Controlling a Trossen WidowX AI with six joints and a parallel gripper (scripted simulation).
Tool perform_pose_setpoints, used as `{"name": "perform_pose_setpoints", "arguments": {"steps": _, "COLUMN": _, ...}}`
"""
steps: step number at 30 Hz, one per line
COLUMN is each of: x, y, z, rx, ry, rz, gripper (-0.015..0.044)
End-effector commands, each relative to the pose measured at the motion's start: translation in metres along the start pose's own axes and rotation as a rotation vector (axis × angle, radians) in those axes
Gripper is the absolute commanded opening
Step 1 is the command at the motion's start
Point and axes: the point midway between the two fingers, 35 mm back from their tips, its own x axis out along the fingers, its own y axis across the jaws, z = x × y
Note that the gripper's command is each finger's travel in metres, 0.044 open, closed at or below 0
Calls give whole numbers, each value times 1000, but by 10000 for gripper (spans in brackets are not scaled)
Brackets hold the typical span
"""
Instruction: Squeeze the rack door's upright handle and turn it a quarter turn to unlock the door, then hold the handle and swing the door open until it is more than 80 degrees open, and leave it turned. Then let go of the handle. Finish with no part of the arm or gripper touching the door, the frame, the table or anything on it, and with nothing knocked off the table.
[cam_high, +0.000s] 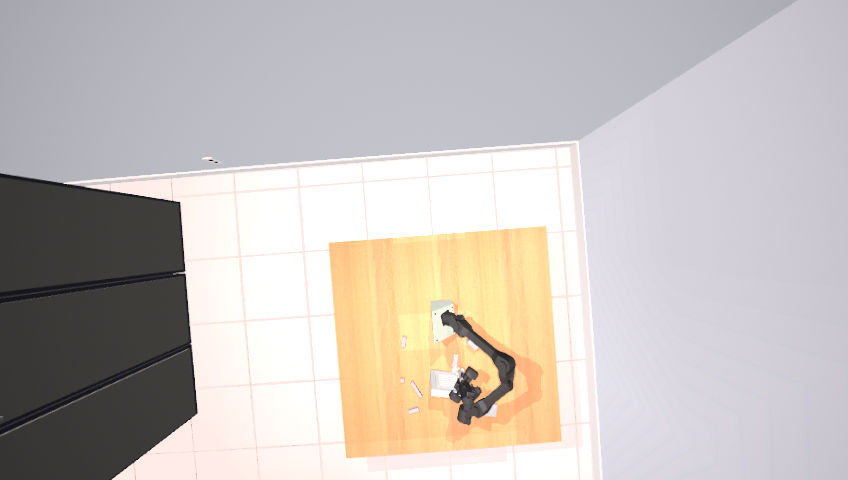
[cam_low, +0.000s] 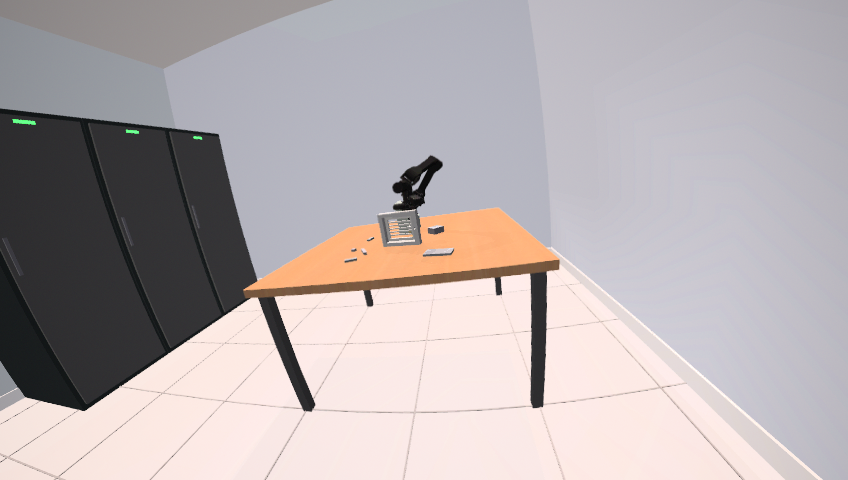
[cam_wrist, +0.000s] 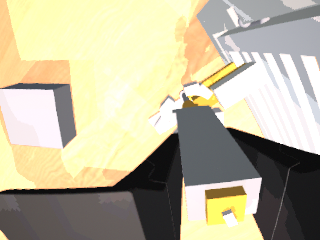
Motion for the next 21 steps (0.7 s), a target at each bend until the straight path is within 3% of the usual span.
{"name": "perform_pose_setpoints", "arguments": {"steps": 1, "x": 0, "y": 0, "z": 0, "rx": -215, "ry": -1, "rz": 0, "gripper": 16}}
{"name": "perform_pose_setpoints", "arguments": {"steps": 13, "x": 0, "y": 0, "z": 0, "rx": -798, "ry": -1, "rz": 0, "gripper": 16}}
{"name": "perform_pose_setpoints", "arguments": {"steps": 21, "x": 0, "y": 0, "z": 0, "rx": -830, "ry": -1, "rz": 0, "gripper": 16}}
